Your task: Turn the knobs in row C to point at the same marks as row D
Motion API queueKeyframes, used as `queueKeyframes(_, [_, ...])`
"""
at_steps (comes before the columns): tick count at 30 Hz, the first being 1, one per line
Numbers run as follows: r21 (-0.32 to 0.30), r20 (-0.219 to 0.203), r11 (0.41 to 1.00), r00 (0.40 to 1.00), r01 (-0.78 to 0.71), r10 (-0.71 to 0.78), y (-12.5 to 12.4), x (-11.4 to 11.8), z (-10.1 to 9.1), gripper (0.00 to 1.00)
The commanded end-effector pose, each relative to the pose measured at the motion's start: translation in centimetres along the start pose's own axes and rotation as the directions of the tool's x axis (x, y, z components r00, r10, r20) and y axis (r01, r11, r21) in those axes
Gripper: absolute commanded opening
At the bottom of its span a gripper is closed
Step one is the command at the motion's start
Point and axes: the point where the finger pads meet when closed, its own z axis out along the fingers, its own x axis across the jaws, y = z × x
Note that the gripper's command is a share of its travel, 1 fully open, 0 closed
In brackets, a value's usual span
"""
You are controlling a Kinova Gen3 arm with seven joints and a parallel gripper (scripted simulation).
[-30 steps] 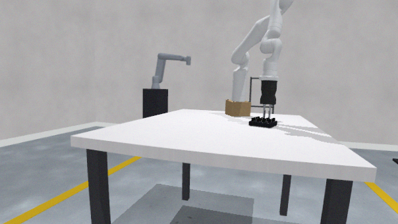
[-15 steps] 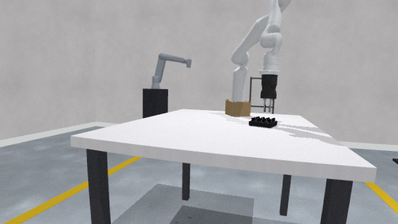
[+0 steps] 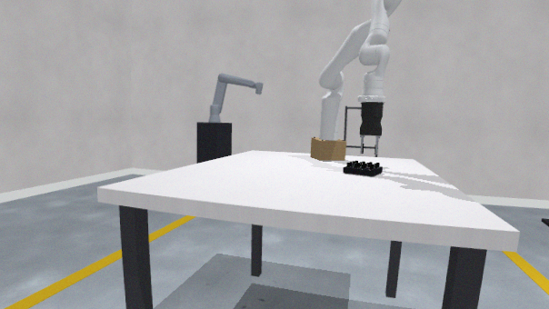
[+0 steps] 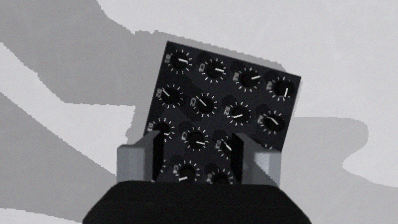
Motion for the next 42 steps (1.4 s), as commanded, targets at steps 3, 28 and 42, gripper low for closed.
queueKeyframes(3, [0.002,0.003,1.000,1.000,0.001,-0.001,-0.1,-0.1,-0.4,1.00])
queueKeyframes(28, [0.002,0.003,1.000,1.000,0.001,-0.001,0.0,-0.1,-11.1,1.00])
queueKeyframes(42, [0.002,0.003,1.000,1.000,0.001,-0.001,0.0,-0.1,-11.4,1.00])
